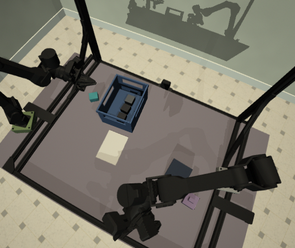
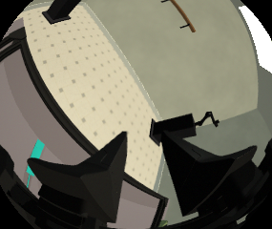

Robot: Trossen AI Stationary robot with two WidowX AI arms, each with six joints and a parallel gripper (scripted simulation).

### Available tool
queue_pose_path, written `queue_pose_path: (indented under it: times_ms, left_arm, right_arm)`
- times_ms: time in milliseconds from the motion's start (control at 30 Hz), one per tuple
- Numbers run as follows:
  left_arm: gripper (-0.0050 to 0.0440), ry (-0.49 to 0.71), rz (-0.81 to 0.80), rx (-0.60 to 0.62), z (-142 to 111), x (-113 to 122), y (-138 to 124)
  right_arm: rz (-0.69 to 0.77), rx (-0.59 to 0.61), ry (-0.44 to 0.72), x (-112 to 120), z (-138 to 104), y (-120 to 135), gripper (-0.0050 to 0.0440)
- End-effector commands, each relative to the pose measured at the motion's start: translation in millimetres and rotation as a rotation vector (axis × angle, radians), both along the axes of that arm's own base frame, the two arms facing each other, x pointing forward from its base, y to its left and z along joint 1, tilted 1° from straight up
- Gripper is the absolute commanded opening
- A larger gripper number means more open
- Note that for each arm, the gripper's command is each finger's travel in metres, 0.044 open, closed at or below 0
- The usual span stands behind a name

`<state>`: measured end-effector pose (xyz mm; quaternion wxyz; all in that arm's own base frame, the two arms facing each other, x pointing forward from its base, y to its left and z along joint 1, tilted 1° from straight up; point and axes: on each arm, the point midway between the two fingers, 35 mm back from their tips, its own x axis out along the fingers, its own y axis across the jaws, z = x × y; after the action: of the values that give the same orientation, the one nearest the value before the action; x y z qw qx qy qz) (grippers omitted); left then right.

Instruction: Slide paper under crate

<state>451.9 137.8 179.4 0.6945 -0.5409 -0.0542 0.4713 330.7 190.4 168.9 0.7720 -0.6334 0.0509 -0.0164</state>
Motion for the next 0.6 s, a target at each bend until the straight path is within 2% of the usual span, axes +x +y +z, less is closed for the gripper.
queue_pose_path:
  times_ms: [0,567]
  left_arm:
    - [0.015,0.05,-0.052,0.037,-5,0,-11]
    - [0.015,0.221,-0.27,0.209,-16,7,-55]
  right_arm:
    - [0.008,0.043,0.011,10,0,3,0.006]
    - [0.038,0.228,0.089,44,-4,10,0.006]
